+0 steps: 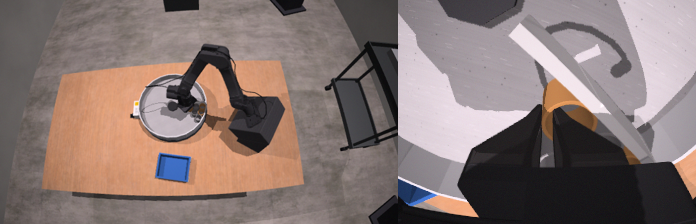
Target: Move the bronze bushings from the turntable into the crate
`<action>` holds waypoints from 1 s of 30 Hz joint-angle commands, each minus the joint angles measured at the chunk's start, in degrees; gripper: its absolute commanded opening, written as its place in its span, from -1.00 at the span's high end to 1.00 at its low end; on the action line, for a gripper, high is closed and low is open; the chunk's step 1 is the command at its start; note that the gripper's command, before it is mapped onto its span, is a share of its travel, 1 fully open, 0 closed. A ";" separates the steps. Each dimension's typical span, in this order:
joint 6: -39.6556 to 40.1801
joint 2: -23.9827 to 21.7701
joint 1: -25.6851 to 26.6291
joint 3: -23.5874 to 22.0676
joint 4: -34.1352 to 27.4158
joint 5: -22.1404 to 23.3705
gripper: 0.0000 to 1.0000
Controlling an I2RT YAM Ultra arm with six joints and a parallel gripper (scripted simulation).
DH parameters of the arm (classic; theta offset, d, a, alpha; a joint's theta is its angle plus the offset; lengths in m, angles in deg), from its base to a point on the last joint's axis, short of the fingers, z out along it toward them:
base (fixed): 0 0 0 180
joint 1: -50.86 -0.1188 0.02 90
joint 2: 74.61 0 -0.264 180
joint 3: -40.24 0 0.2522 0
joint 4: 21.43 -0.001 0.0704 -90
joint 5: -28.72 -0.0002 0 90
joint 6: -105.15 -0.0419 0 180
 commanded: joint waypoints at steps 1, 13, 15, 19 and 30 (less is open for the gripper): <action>0.37 -1.33 -0.30 -0.16 0.97 -0.33 1.00; 0.35 -1.10 0.40 -0.16 0.51 -0.75 1.00; 0.35 -1.10 0.40 -0.16 0.51 -0.75 1.00; 0.35 -1.10 0.40 -0.16 0.51 -0.75 1.00; 0.35 -1.10 0.40 -0.16 0.51 -0.75 1.00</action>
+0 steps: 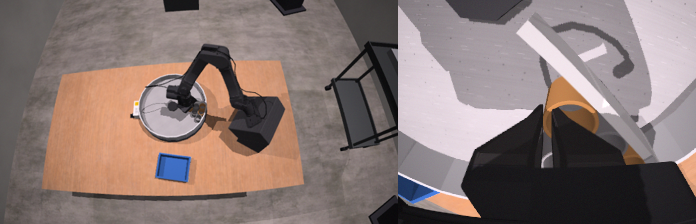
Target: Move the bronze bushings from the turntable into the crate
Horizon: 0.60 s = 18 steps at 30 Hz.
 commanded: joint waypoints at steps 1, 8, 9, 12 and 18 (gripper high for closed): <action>0.31 -1.03 0.71 -0.16 0.40 -1.34 1.00; 0.31 -1.03 0.71 -0.16 0.40 -1.34 1.00; 0.31 -1.03 0.71 -0.16 0.40 -1.34 1.00; 0.31 -1.03 0.71 -0.16 0.40 -1.34 1.00; -0.03 -1.71 0.27 0.43 -0.94 -1.41 1.00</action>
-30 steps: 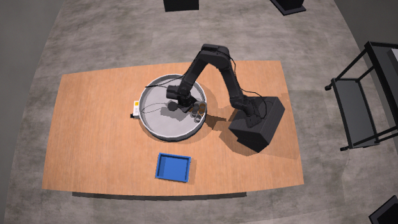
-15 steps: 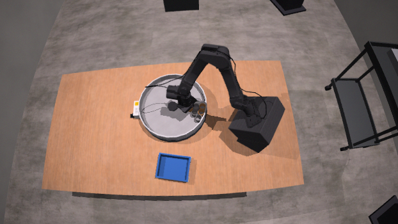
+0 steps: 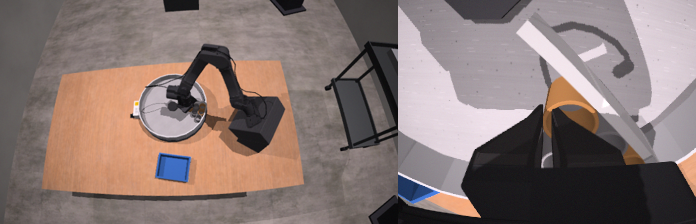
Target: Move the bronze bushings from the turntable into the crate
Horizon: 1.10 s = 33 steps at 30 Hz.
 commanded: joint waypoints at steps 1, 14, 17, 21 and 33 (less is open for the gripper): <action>-0.32 -1.93 -0.20 0.92 -1.20 -1.48 1.00; -4.05 -9.79 -5.34 4.75 -13.32 -4.50 1.00; -4.66 -10.33 -6.06 5.43 -14.89 -5.05 1.00; -5.85 -11.68 -7.49 6.74 -18.06 -5.99 1.00; -6.76 -12.07 -8.40 7.60 -19.90 -6.67 1.00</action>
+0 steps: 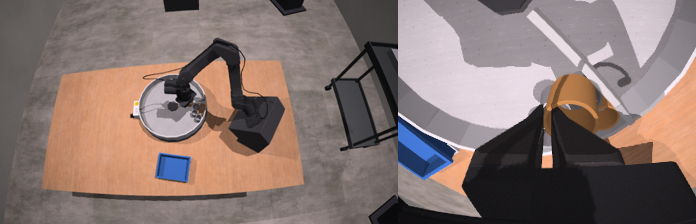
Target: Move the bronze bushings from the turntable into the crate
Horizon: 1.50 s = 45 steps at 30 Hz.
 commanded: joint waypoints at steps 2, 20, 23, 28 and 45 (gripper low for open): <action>-0.49 -1.61 -0.90 1.87 -1.28 -0.91 1.00; -0.40 -1.62 -0.91 1.87 -1.31 -0.92 1.00; -0.40 -1.62 -0.91 1.87 -1.31 -0.92 1.00; -0.40 -1.62 -0.91 1.87 -1.31 -0.92 1.00; -2.48 0.85 -3.23 2.12 -1.42 -2.37 1.00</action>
